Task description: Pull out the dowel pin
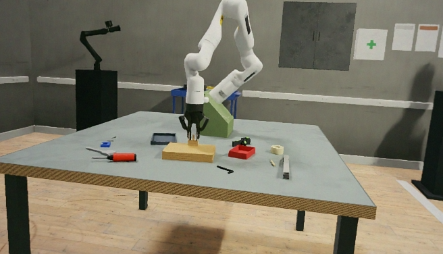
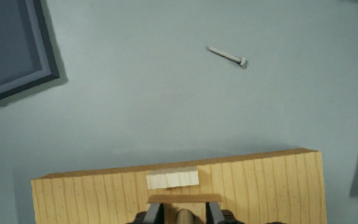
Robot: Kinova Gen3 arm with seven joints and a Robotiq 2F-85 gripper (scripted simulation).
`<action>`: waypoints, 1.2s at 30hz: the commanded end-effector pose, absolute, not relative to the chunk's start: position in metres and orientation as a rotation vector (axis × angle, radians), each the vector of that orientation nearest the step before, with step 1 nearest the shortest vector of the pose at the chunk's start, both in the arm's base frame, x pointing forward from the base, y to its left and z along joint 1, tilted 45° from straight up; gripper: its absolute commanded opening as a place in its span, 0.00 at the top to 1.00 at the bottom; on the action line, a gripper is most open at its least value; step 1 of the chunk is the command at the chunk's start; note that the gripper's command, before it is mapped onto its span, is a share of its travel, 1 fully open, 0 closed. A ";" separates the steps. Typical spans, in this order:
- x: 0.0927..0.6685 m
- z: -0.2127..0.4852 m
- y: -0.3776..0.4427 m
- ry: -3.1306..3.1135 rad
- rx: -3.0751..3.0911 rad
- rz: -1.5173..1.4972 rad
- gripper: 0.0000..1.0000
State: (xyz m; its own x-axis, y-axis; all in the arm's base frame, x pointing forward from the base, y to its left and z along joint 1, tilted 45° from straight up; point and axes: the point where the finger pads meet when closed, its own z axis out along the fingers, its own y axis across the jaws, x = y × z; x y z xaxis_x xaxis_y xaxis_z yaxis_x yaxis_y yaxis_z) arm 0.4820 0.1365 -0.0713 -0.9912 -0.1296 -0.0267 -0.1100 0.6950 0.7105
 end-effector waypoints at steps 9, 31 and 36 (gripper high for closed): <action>0.483 -0.071 0.136 -2.871 0.202 -1.199 0.66; 0.483 -0.071 0.136 -2.871 0.202 -1.199 0.78; 0.483 -0.071 0.135 -2.871 0.202 -1.199 0.78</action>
